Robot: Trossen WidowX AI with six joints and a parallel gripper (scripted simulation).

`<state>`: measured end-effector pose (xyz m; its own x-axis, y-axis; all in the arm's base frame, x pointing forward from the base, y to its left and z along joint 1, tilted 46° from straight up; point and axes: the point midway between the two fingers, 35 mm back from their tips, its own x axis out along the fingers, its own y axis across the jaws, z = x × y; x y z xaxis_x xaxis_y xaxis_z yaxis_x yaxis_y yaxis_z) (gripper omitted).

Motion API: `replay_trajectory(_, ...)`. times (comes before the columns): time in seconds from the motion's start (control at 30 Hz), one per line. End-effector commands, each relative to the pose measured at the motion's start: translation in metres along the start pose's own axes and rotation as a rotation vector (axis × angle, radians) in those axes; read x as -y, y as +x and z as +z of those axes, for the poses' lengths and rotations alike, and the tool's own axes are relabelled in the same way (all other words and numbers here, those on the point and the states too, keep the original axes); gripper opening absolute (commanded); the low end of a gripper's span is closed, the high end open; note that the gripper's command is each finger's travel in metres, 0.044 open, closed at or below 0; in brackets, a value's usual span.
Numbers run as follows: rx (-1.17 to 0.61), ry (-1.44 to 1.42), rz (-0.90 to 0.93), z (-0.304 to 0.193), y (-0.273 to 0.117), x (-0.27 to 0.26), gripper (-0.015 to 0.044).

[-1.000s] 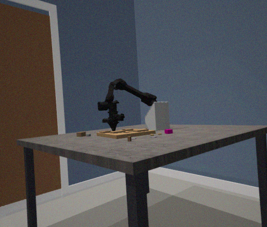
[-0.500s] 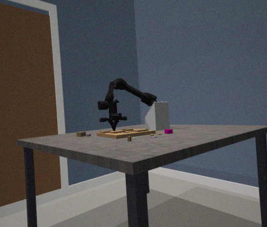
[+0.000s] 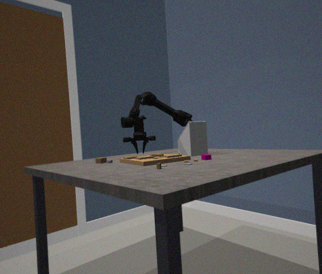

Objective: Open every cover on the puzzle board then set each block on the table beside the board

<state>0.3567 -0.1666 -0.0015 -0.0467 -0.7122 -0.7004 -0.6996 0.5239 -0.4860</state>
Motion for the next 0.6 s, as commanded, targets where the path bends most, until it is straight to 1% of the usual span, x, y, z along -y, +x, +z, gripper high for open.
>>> replay_trajectory(0.0, -0.001, 0.087, -0.001, 0.000, -0.007, 0.001, 0.0144)
replay_trajectory(0.57, -0.002, 0.506, 0.000, -0.001, -0.038, 0.001, 0.0144)
